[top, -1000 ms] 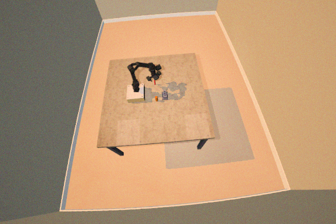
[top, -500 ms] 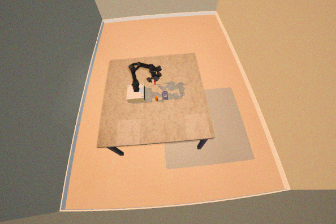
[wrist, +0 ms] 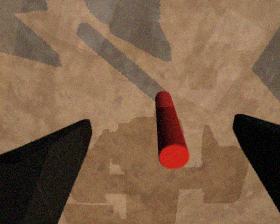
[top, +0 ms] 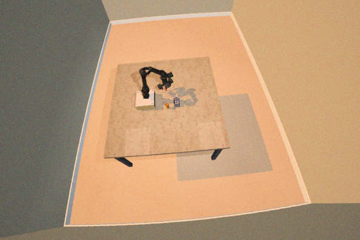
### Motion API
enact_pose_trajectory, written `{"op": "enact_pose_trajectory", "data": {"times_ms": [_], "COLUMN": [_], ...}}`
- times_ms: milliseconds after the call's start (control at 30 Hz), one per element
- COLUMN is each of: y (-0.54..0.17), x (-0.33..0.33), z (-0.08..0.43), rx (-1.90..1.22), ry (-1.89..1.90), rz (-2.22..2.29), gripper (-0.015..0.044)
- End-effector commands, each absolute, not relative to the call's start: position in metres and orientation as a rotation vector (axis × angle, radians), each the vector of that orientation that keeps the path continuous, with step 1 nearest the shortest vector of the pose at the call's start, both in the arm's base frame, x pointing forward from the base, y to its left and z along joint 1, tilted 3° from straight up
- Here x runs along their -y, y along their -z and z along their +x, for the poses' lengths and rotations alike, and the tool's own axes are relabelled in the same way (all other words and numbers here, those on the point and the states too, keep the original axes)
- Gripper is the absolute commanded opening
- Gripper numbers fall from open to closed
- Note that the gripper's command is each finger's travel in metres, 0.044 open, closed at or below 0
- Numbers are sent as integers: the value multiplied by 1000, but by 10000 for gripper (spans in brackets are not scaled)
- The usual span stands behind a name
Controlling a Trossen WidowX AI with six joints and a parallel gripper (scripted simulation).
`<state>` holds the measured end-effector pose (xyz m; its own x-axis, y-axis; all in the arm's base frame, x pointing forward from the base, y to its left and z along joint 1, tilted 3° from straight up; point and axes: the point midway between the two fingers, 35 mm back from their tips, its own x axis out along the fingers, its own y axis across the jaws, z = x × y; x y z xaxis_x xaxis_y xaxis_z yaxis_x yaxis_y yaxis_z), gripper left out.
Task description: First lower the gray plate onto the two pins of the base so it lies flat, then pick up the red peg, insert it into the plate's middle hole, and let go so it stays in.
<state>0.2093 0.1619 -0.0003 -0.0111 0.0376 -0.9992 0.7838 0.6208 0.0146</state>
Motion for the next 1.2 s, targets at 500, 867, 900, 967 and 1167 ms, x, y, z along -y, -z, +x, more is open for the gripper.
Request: {"op": "enact_pose_trajectory", "data": {"times_ms": [500,867,900,967,1167], "y": [9,8,7,4,-13], "x": [-160,-160,-160,-161,-162], "z": [205,205,206,206,209], "rx": [-1490,-1490,-1490,-1490,-1489], "ry": [696,696,696,696,696], "rz": [725,725,725,725,725], "gripper": [73,0,0,0,0]}}
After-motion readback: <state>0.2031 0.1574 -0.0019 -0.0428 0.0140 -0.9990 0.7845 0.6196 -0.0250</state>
